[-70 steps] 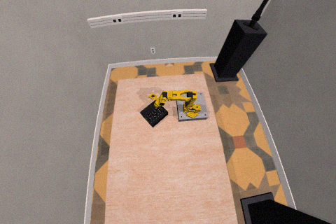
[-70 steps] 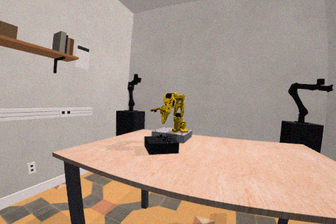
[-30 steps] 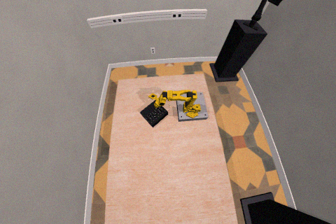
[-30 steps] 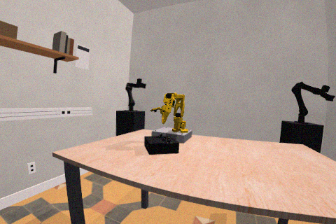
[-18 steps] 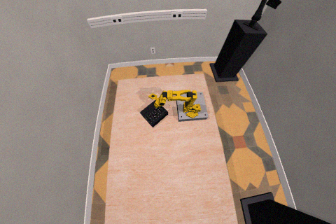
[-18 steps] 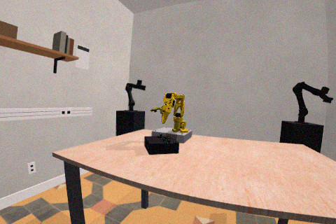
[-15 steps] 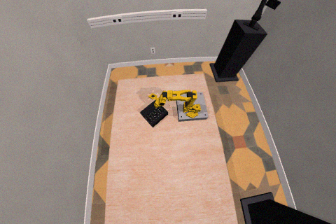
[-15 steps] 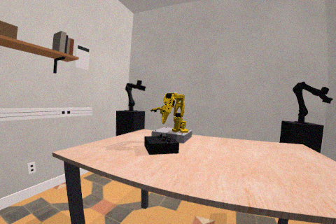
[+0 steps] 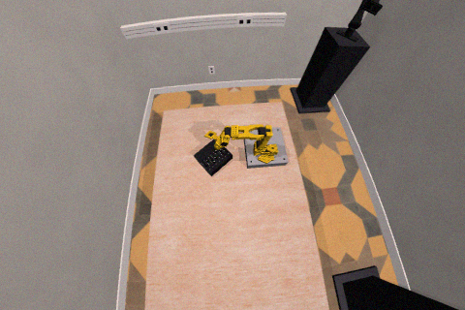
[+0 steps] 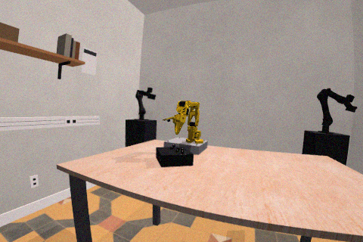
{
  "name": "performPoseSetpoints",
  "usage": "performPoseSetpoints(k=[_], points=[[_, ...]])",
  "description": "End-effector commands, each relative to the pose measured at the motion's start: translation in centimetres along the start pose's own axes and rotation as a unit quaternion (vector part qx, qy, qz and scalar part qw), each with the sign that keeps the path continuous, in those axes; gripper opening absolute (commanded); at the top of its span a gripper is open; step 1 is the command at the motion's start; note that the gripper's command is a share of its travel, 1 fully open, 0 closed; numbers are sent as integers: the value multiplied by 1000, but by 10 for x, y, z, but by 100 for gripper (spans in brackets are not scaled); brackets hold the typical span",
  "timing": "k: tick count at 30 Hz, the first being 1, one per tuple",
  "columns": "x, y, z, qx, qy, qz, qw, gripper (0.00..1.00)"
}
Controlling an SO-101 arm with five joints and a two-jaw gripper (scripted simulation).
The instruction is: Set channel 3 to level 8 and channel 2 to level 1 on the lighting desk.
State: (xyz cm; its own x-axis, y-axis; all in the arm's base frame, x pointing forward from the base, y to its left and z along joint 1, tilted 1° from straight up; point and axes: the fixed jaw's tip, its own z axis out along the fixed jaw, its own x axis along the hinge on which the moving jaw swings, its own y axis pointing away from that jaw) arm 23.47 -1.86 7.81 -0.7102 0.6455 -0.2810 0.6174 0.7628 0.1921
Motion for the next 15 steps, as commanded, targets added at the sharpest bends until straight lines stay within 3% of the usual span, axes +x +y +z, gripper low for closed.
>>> performPoseSetpoints(k=[1, 11, 15], points=[[3, 0, 0, 8, 15, -46, 999, 0], [7, -2, -2, 18, 42, -168, 985, 0], [9, -4, -3, 21, 58, -238, 969, 0]])
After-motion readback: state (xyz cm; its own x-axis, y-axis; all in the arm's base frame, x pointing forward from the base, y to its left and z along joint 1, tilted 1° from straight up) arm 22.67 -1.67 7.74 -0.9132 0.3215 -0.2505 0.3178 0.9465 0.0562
